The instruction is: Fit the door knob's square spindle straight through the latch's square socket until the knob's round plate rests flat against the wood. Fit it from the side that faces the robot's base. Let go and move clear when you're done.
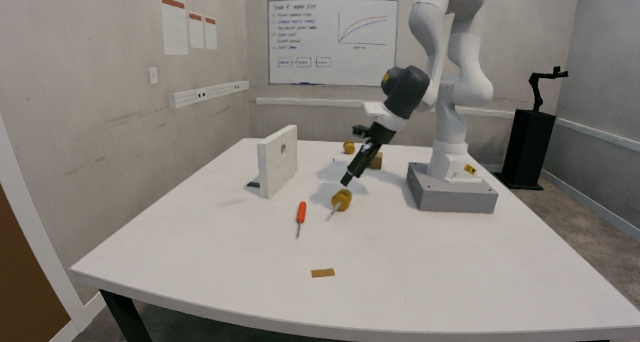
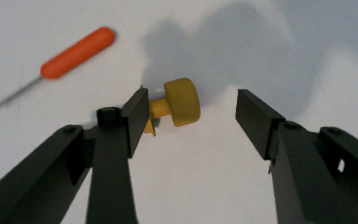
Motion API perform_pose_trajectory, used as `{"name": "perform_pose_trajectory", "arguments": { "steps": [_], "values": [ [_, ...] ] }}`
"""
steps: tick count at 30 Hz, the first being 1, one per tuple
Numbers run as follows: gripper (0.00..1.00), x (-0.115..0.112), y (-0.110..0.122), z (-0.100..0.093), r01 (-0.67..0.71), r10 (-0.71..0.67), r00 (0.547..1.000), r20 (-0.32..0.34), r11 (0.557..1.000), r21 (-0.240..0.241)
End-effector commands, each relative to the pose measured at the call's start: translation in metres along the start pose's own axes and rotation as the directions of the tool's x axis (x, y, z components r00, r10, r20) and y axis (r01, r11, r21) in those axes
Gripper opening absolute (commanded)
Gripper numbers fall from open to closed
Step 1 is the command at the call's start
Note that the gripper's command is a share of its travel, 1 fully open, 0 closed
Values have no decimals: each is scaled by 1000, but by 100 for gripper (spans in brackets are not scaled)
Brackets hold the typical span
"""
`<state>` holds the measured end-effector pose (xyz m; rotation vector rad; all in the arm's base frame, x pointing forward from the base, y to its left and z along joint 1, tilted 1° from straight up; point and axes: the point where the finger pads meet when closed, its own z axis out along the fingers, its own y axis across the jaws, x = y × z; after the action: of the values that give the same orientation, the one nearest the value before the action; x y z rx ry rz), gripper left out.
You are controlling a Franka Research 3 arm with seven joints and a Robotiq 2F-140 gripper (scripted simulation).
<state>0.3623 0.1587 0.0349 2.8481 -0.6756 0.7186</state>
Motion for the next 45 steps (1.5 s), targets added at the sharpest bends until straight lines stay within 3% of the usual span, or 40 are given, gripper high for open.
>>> {"name": "perform_pose_trajectory", "arguments": {
  "steps": [1, 4, 6, 7, 10, 21, 23, 24, 31, 38, 40, 41, 45],
  "values": [
    [57, -2, -4, -2, 273, -274, 962, 2, 961, 34],
    [57, -3, -4, -2, 378, -378, 926, -16, 925, 48],
    [57, -3, -4, -2, 378, -378, 926, -16, 925, 48],
    [57, -4, -4, -2, 463, -462, 887, -30, 885, 59],
    [57, -4, -4, -2, 552, -550, 834, -48, 831, 70],
    [57, -5, -4, -1, 809, -802, 588, -104, 581, 92],
    [57, -5, -4, -1, 809, -802, 588, -104, 581, 92],
    [57, -5, -4, -1, 853, -845, 522, -114, 514, 94],
    [57, -5, -4, 1, 939, -930, 341, -138, 329, 101],
    [57, -7, -6, 15, 986, -978, 147, -146, 133, 104],
    [57, -7, -6, 15, 986, -978, 147, -146, 133, 104],
    [57, -8, -6, 17, 993, -987, 70, -144, 55, 107],
    [57, -8, -6, 22, 992, -989, -38, -142, -54, 114]
  ]
}}
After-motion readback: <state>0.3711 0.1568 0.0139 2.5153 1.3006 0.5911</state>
